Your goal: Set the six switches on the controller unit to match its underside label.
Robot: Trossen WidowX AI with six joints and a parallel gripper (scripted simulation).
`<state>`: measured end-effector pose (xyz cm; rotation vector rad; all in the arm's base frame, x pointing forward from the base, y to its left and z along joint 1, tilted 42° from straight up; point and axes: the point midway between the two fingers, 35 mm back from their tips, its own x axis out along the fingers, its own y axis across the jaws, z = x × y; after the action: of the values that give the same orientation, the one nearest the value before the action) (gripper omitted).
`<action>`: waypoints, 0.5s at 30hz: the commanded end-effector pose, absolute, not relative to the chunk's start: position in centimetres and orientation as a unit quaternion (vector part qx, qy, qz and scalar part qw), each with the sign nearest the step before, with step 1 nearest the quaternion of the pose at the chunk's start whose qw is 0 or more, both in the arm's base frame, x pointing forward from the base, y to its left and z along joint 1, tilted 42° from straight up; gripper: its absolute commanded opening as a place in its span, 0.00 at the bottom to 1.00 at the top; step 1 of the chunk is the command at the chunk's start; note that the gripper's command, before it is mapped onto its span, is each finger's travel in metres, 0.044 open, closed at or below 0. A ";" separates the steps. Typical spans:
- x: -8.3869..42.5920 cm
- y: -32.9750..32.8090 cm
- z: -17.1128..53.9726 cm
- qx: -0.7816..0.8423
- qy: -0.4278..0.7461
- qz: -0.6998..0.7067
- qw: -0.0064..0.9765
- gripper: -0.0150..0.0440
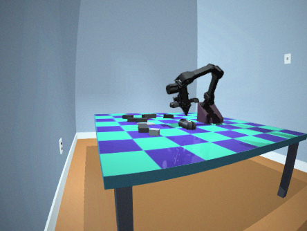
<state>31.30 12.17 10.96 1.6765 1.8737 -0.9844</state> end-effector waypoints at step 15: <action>32.1 11.6 12.2 0.573 0.310 -0.730 -0.205 0.25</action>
<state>31.75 11.90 11.69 2.0096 1.5851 -1.9677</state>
